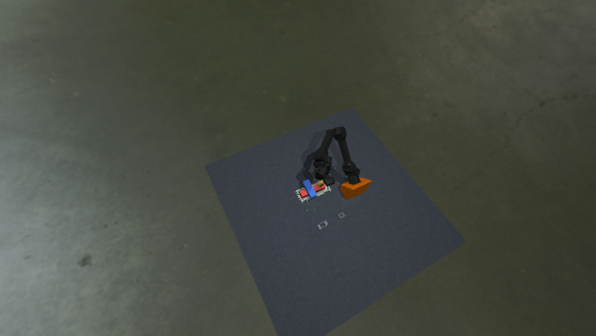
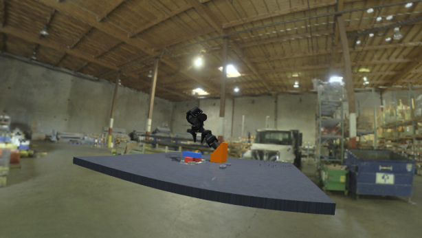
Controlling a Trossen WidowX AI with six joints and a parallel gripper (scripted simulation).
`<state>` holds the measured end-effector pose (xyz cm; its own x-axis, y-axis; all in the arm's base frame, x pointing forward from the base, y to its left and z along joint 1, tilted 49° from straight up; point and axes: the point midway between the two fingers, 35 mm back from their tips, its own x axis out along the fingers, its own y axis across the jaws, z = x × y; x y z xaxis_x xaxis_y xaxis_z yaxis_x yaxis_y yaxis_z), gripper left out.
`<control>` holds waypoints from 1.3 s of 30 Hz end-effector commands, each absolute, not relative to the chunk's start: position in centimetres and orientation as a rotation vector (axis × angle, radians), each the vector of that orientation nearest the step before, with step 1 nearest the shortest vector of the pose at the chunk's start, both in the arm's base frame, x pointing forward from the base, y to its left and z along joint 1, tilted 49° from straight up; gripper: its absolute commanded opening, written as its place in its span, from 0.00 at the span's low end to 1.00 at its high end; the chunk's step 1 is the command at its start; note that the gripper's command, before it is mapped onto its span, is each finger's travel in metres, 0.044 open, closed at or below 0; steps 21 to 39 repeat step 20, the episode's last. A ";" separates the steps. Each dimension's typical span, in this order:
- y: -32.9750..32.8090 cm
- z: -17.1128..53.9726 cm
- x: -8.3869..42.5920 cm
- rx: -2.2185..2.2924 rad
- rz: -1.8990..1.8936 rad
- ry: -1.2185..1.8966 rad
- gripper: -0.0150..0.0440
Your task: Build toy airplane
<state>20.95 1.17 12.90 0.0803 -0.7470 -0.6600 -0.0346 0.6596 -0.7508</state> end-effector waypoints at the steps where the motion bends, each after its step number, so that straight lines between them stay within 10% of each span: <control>1: 1.4 12.9 20.9 -0.710 -0.611 1.416 0.69; 39: 1.3 13.1 21.0 -0.710 -0.612 1.416 0.69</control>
